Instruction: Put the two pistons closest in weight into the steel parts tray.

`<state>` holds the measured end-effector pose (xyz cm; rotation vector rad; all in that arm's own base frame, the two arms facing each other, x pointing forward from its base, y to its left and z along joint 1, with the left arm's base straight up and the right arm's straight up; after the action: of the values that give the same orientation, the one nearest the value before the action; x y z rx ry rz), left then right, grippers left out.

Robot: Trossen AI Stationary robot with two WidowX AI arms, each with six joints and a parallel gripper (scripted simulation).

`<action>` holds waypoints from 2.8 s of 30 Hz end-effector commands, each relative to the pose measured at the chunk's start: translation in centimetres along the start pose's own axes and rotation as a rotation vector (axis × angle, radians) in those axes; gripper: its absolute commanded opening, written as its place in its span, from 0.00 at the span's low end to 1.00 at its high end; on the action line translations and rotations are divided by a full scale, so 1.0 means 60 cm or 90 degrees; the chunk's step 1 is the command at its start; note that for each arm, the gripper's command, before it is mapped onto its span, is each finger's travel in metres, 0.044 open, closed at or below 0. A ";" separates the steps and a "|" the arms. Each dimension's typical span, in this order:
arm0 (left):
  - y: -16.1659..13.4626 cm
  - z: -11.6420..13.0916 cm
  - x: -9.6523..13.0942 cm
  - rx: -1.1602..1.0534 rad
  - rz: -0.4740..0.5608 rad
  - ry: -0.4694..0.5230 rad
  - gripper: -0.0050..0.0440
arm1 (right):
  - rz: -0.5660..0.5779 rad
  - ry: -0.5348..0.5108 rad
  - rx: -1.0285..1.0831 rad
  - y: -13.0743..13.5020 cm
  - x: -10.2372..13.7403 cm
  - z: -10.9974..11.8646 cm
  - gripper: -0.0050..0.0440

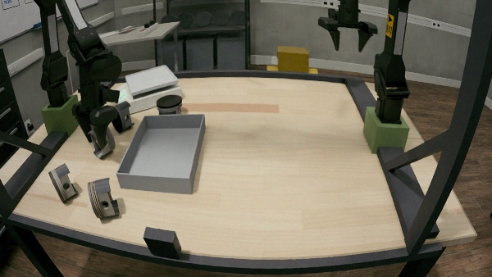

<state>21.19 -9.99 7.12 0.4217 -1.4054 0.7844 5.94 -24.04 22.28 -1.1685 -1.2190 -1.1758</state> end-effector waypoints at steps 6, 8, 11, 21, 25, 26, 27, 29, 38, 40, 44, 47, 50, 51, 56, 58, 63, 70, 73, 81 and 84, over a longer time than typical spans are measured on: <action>-0.012 -0.002 0.038 -0.008 0.028 -0.010 0.87 | -0.006 -0.020 0.004 0.002 0.014 -0.003 0.92; -0.012 -0.002 0.044 -0.008 0.028 -0.010 0.87 | -0.006 -0.020 0.004 0.002 0.014 -0.003 0.92; -0.012 -0.002 0.046 -0.008 0.028 -0.010 0.87 | -0.006 -0.020 0.004 0.002 0.014 -0.003 0.92; -0.011 -0.002 0.075 -0.008 0.028 -0.010 0.87 | -0.006 -0.020 0.004 0.002 0.014 -0.003 0.92; -0.011 -0.002 0.086 -0.008 0.028 -0.010 0.87 | -0.006 -0.020 0.004 0.002 0.014 -0.003 0.92; -0.011 -0.002 0.089 -0.008 0.028 -0.010 0.87 | -0.006 -0.020 0.004 0.002 0.014 -0.003 0.92; -0.011 -0.002 0.089 -0.008 0.028 -0.010 0.87 | -0.006 -0.020 0.004 0.002 0.014 -0.003 0.92; -0.011 -0.002 0.092 -0.008 0.028 -0.011 0.87 | -0.006 -0.020 0.004 0.002 0.014 -0.003 0.92; -0.010 -0.001 0.117 -0.008 0.028 -0.011 0.87 | -0.006 -0.020 0.004 0.002 0.014 -0.003 0.92; -0.010 -0.001 0.123 -0.008 0.028 -0.011 0.87 | -0.006 -0.020 0.004 0.002 0.014 -0.003 0.92; -0.011 0.000 0.133 -0.010 0.027 -0.010 0.87 | -0.006 -0.020 0.004 0.002 0.014 -0.003 0.92; -0.014 0.004 0.149 -0.012 0.027 -0.010 0.87 | -0.006 -0.020 0.004 0.002 0.014 -0.003 0.92; -0.018 0.008 0.174 -0.012 0.027 -0.011 0.87 | -0.006 -0.020 0.004 0.002 0.014 -0.003 0.92; -0.019 0.009 0.182 -0.012 0.027 -0.011 0.87 | -0.006 -0.020 0.004 0.002 0.014 -0.003 0.92; -0.026 0.016 0.223 -0.012 0.027 -0.011 0.87 | -0.006 -0.020 0.004 0.002 0.014 -0.003 0.92; -0.028 0.019 0.238 -0.012 0.027 -0.010 0.87 | -0.006 -0.020 0.004 0.002 0.014 -0.003 0.92; -0.030 0.017 0.234 -0.012 0.016 -0.004 0.87 | -0.006 -0.020 0.004 0.002 0.014 -0.003 0.92; -0.036 0.019 0.233 -0.115 -0.006 -0.006 0.87 | -0.006 -0.020 0.004 0.002 0.014 -0.003 0.92; -0.038 0.019 0.233 -0.165 -0.016 -0.006 0.87 | -0.006 -0.020 0.004 0.002 0.014 -0.003 0.92; -0.043 0.020 0.233 -0.265 -0.035 -0.006 0.87 | -0.006 -0.020 0.004 0.002 0.014 -0.003 0.92; -0.045 0.021 0.233 -0.315 -0.045 -0.006 0.87 | -0.006 -0.020 0.004 0.002 0.014 -0.003 0.92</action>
<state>21.53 -9.08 20.52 0.1612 -1.4899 0.4230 5.94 -24.04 22.28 -1.1685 -1.2190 -1.1758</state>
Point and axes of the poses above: on each arm, the point midway between the two fingers, 35 mm back from their tips, its own x axis back along the fingers, its own y axis across the jaws, z = x × y, the point moved 10 cm from there along x, back along the fingers, and after that the axes turned 11 degrees about -x, right-handed, at the moved point
